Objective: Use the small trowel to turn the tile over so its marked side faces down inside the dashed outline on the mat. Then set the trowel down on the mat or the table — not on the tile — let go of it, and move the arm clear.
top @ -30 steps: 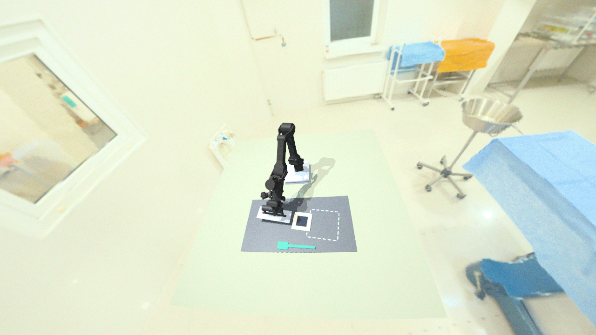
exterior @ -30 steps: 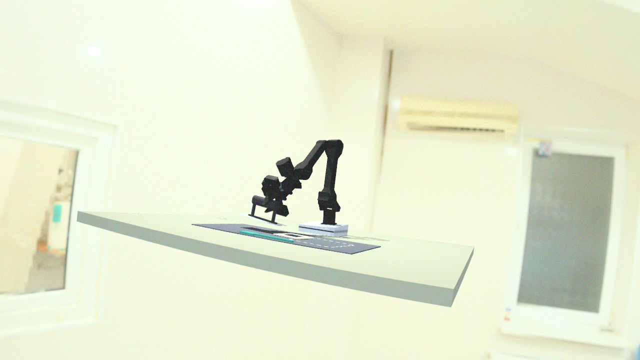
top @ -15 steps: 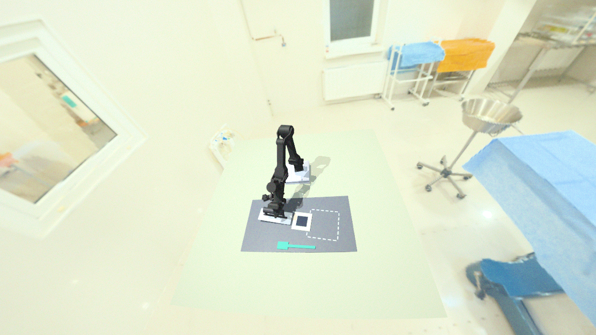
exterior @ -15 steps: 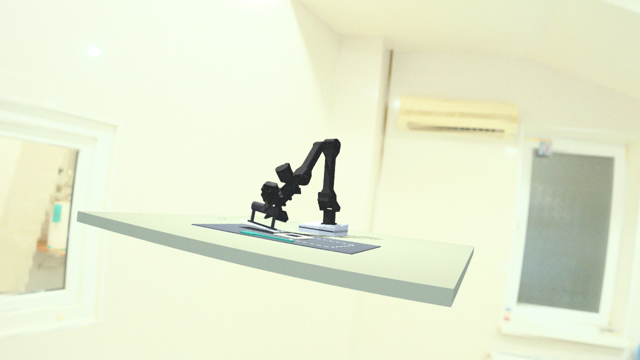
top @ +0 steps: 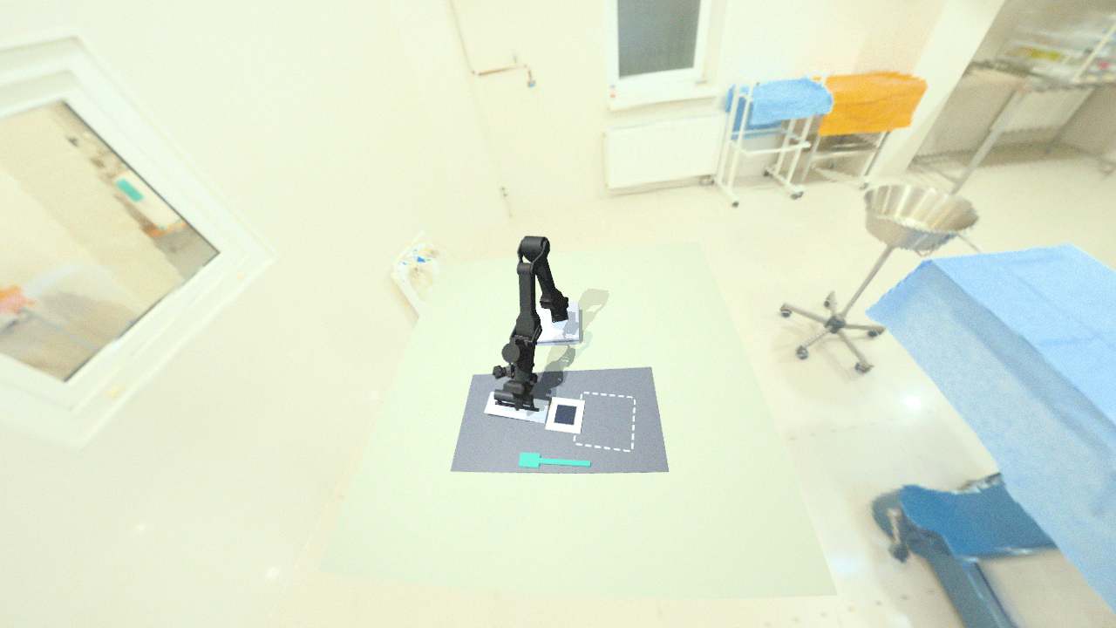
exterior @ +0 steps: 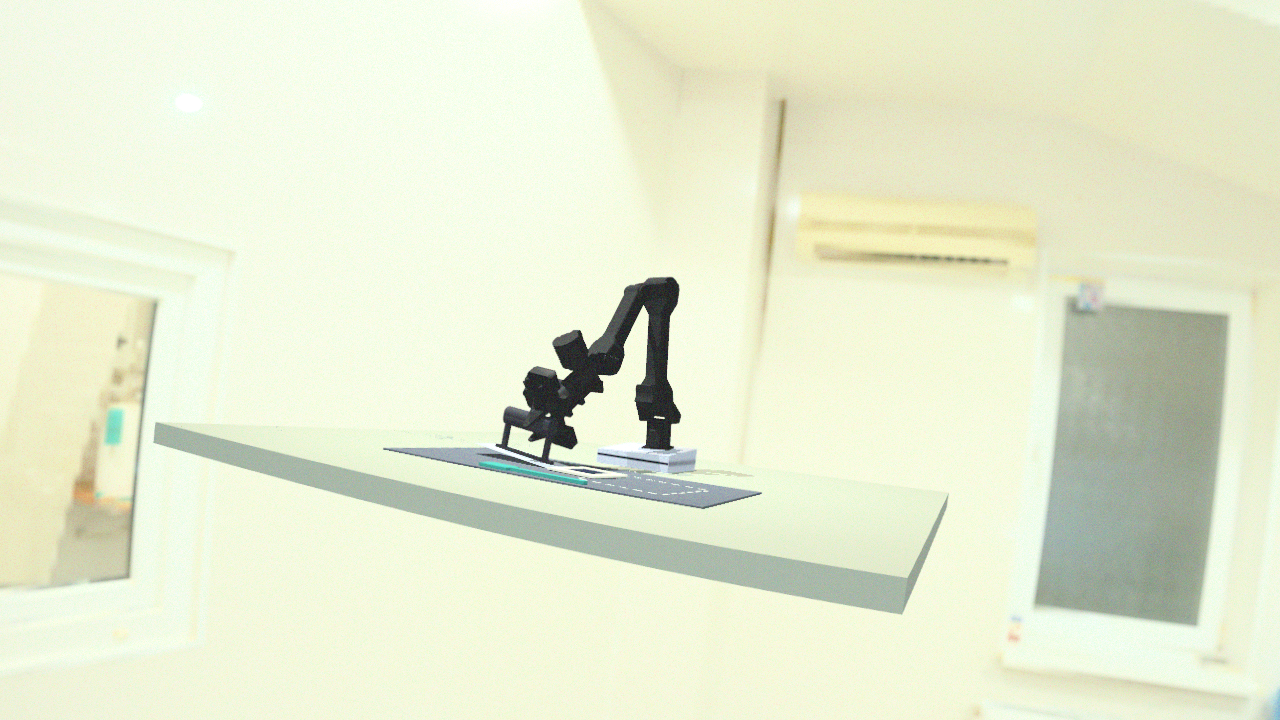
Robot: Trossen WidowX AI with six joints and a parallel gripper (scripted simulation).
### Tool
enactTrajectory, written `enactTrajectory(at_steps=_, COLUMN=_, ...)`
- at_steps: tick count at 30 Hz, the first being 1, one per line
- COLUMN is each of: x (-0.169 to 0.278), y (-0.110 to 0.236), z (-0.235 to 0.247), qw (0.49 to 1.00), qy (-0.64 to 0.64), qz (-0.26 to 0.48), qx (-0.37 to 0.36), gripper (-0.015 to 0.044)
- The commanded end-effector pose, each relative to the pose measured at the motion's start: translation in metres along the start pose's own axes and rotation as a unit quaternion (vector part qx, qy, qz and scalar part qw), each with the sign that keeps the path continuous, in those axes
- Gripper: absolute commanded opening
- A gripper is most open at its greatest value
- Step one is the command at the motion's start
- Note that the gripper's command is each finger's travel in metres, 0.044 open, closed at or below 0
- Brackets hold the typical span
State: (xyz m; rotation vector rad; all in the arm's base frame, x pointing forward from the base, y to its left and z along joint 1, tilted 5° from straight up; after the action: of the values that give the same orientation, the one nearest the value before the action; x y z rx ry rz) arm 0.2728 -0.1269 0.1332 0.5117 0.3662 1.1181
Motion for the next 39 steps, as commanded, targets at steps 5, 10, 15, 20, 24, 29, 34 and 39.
enactTrajectory(at_steps=5, x=0.016, y=0.000, z=-0.001, qw=1.000, qy=0.002, qz=0.007, qx=-0.001, gripper=0.0000)
enactTrajectory(at_steps=10, x=0.025, y=0.001, z=-0.001, qw=1.000, qy=0.001, qz=0.006, qx=-0.001, gripper=0.0000)
enactTrajectory(at_steps=15, x=0.033, y=0.001, z=-0.002, qw=1.000, qy=0.000, qz=0.006, qx=-0.001, gripper=0.0000)
enactTrajectory(at_steps=20, x=0.041, y=0.002, z=-0.002, qw=1.000, qy=0.000, qz=0.006, qx=-0.002, gripper=0.0000)
enactTrajectory(at_steps=24, x=0.047, y=0.003, z=-0.003, qw=1.000, qy=-0.001, qz=0.006, qx=-0.002, gripper=0.0000)
enactTrajectory(at_steps=29, x=0.048, y=0.003, z=-0.003, qw=1.000, qy=-0.001, qz=0.006, qx=-0.002, gripper=0.0000)
enactTrajectory(at_steps=34, x=0.047, y=0.003, z=-0.003, qw=1.000, qy=-0.002, qz=0.007, qx=-0.002, gripper=0.0000)
enactTrajectory(at_steps=39, x=0.038, y=0.009, z=0.006, qw=0.999, qy=-0.034, qz=0.034, qx=0.002, gripper=0.0000)
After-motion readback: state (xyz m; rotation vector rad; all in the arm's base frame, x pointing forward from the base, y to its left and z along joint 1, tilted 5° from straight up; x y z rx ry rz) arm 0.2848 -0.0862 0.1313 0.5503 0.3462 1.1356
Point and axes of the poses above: the point midway between the two fingers, 35 mm back from their tips, its own y axis back along the fingers, its own z axis across the jaws, x = y × z, the point moved 10 cm from there along y, back along the fingers, and after that the axes turned 8 degrees about -y, right-handed, at the moved point
